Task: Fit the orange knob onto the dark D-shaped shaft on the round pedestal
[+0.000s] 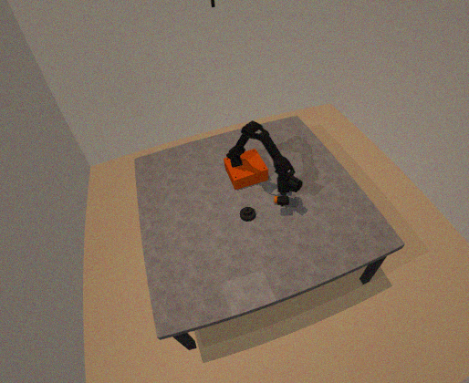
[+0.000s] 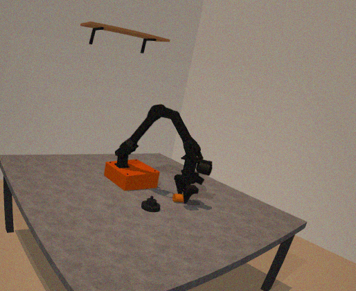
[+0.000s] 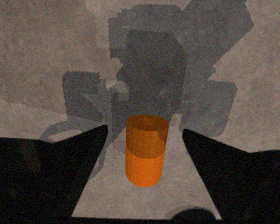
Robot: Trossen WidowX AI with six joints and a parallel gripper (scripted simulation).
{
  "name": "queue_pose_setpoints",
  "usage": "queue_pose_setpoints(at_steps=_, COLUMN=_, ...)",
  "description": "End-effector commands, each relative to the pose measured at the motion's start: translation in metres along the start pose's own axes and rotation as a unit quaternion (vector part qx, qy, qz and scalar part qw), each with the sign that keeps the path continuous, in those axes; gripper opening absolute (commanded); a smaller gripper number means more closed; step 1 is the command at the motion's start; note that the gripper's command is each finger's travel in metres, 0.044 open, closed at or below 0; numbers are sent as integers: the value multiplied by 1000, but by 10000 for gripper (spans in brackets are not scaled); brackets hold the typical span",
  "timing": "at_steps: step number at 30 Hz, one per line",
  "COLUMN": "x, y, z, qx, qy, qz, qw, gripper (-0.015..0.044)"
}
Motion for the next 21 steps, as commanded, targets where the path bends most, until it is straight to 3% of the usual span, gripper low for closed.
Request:
queue_pose_setpoints(at_steps=1, x=0, y=-1, z=3, qx=1, qy=-1, qz=-2, qw=1000, gripper=309)
queue_pose_setpoints(at_steps=4, x=0, y=-1, z=3, qx=1, qy=-1, qz=-2, qw=1000, gripper=240)
queue_pose_setpoints(at_steps=15, x=0, y=-1, z=3, qx=1, qy=-1, qz=-2, qw=1000, gripper=240)
queue_pose_setpoints(at_steps=21, x=0, y=-1, z=3, qx=1, qy=-1, qz=-2, qw=1000, gripper=200)
Point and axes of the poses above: the point midway between the two fingers, 35 mm back from their tips, its own z axis out along the fingers, its own x axis across the jaws, y = z × x, the point moved 2 cm from there along -z, back along the fingers, and after that the axes turned 11 degrees about z, right-handed, at the moved point
